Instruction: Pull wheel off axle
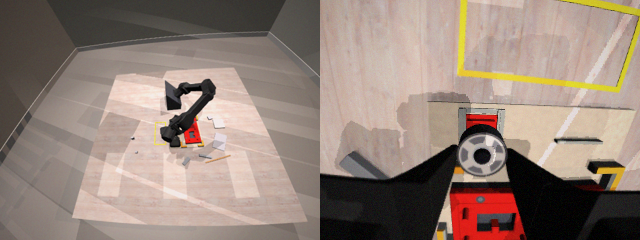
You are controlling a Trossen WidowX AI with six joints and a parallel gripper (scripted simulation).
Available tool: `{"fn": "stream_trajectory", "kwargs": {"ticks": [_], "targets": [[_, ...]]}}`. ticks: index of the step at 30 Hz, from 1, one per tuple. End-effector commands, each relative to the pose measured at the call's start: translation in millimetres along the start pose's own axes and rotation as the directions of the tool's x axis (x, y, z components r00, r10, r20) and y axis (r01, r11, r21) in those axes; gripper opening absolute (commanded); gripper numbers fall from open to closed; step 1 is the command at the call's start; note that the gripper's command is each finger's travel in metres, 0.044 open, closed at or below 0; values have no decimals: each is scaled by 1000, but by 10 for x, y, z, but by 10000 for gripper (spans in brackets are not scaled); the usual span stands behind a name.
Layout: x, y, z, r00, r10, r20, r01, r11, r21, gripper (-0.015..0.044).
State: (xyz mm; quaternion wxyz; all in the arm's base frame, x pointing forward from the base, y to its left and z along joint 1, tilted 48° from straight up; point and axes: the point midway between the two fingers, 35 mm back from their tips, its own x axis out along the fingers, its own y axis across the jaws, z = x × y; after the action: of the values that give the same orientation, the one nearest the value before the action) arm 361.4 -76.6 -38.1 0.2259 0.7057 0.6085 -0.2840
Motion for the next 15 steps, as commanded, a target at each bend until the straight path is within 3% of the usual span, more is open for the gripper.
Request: {"fn": "stream_trajectory", "kwargs": {"ticks": [1,15], "targets": [[-30,5,2,1000,2,4,-2,1000,-6,0],[-77,5,4,1000,3,4,-3,1000,-4,0]]}}
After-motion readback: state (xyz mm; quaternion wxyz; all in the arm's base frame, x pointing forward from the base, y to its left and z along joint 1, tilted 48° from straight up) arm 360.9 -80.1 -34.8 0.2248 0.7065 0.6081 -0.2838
